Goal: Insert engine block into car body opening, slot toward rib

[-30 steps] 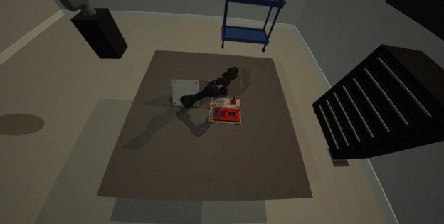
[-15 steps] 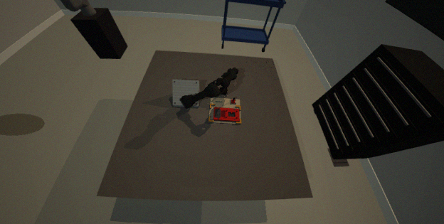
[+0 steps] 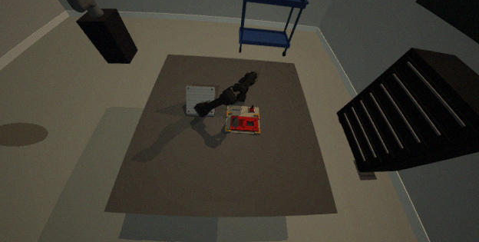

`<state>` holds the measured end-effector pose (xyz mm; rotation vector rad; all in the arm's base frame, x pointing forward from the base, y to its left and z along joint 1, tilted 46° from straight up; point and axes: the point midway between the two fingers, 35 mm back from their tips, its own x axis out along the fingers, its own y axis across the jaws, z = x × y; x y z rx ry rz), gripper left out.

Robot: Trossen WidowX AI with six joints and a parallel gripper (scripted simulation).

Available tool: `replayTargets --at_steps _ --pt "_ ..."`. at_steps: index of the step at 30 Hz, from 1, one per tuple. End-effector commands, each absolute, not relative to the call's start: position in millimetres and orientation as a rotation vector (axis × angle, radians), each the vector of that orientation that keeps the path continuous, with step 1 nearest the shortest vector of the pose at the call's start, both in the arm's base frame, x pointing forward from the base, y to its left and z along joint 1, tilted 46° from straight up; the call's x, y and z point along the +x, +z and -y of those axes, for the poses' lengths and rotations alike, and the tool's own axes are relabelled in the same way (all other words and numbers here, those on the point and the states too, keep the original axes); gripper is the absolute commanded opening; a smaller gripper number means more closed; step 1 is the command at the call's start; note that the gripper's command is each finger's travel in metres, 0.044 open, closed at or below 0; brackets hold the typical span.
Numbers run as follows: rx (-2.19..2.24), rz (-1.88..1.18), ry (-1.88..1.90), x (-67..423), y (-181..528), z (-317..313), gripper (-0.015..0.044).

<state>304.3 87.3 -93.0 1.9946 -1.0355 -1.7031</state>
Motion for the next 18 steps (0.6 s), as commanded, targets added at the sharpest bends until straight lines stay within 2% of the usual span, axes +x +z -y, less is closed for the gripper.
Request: replayTargets --at_steps 1,18 --pt "2.011 1.019 -1.697 307 -85 -95 0.0000" --pt "1.989 1.036 -1.716 307 -50 -130 0.0000"
